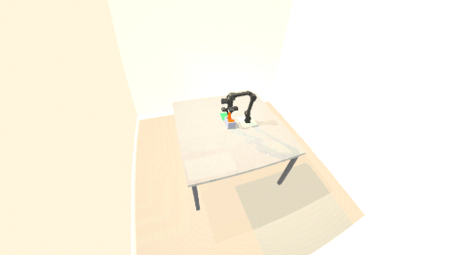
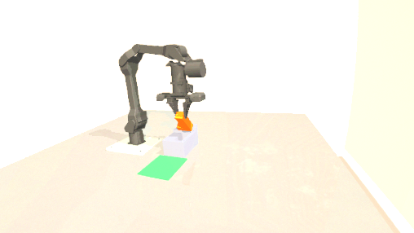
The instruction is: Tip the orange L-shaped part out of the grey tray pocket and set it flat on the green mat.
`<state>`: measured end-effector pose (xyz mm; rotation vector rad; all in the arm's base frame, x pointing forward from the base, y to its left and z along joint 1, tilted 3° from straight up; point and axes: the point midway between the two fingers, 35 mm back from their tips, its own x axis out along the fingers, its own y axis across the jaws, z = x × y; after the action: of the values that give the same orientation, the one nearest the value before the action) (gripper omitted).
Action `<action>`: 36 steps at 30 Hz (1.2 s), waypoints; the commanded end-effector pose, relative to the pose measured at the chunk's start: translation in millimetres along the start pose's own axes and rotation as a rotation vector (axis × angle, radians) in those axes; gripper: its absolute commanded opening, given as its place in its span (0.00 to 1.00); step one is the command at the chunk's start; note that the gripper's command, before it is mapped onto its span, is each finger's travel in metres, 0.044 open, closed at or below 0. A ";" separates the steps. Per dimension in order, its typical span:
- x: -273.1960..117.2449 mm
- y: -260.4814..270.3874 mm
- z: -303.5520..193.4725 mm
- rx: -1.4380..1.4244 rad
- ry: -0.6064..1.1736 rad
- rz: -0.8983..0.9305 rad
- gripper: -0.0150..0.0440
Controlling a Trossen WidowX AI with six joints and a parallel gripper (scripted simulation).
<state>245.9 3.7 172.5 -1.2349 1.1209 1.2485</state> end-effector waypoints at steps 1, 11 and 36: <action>-5.2 0.2 0.4 -0.003 -0.003 0.002 0.25; -15.3 0.4 0.4 -0.003 -0.003 0.002 0.25; -18.4 4.9 -62.2 -0.004 0.003 0.003 0.25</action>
<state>243.6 -51.0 188.9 -1.2373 1.1267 1.2487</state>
